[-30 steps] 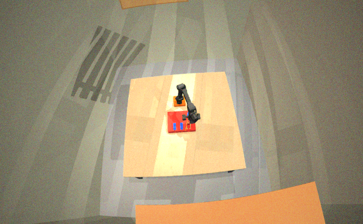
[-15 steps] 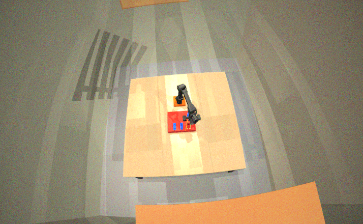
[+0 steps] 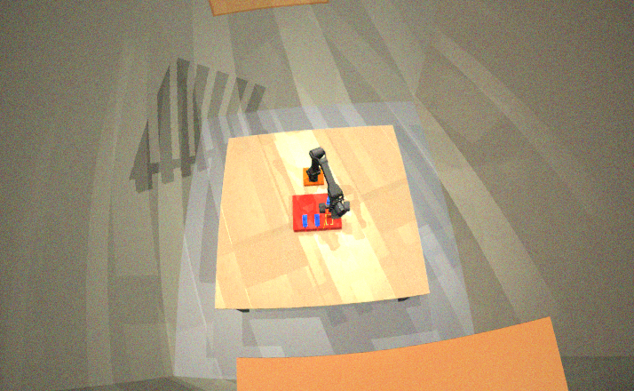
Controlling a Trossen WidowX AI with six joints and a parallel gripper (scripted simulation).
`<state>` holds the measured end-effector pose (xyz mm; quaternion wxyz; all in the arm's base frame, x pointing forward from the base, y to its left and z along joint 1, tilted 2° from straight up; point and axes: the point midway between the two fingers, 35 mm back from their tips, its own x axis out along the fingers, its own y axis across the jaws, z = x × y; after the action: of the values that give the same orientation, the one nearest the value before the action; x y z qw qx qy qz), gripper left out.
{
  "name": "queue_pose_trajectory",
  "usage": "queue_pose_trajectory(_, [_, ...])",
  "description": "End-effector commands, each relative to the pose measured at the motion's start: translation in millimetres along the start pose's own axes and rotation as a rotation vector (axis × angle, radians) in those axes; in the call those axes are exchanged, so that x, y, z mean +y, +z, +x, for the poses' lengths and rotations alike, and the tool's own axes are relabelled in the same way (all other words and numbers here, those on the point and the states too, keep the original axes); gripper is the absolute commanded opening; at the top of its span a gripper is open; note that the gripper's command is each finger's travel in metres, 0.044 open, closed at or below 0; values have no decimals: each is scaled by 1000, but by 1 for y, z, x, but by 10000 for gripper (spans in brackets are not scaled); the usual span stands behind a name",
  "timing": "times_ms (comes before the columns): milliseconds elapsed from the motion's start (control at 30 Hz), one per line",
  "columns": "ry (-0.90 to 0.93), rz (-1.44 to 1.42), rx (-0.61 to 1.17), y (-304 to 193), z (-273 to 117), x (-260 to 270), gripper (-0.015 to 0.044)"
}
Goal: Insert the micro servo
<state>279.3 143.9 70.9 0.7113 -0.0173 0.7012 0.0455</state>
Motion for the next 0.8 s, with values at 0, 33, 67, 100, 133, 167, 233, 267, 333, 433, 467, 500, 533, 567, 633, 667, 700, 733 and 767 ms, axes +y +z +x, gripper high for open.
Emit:
queue_pose_trajectory(0, [0,2,9,-2,3,-4,0])
queue_pose_trajectory(33, [0,2,8,-1,3,-5,0])
queue_pose_trajectory(67, [0,2,8,-1,3,-7,0])
queue_pose_trajectory(100, [-1,2,8,-1,3,-9,0])
queue_pose_trajectory(133, [-1,2,8,-1,3,-10,0])
queue_pose_trajectory(167, [-1,2,8,-1,3,-12,0])
queue_pose_trajectory(233, [-1,2,8,0,3,-15,0])
queue_pose_trajectory(267, [-1,2,8,0,3,-17,0])
queue_pose_trajectory(333, [-2,2,8,0,3,-20,0])
queue_pose_trajectory(433, [-2,2,8,0,3,-25,0])
queue_pose_trajectory(467, [-2,2,8,1,3,-27,0])
queue_pose_trajectory(500, [-2,2,8,1,3,-29,0])
queue_pose_trajectory(533, [-2,2,8,1,3,-30,0])
queue_pose_trajectory(567, [-3,2,8,1,3,-32,0])
queue_pose_trajectory(633, [-3,2,8,1,3,-35,0])
queue_pose_trajectory(667, [-3,2,8,1,3,-37,0])
queue_pose_trajectory(700, [-3,2,8,1,3,-38,0])
queue_pose_trajectory(733, [-3,2,8,1,3,-40,0])
queue_pose_trajectory(767, [-3,2,8,1,3,-42,0])
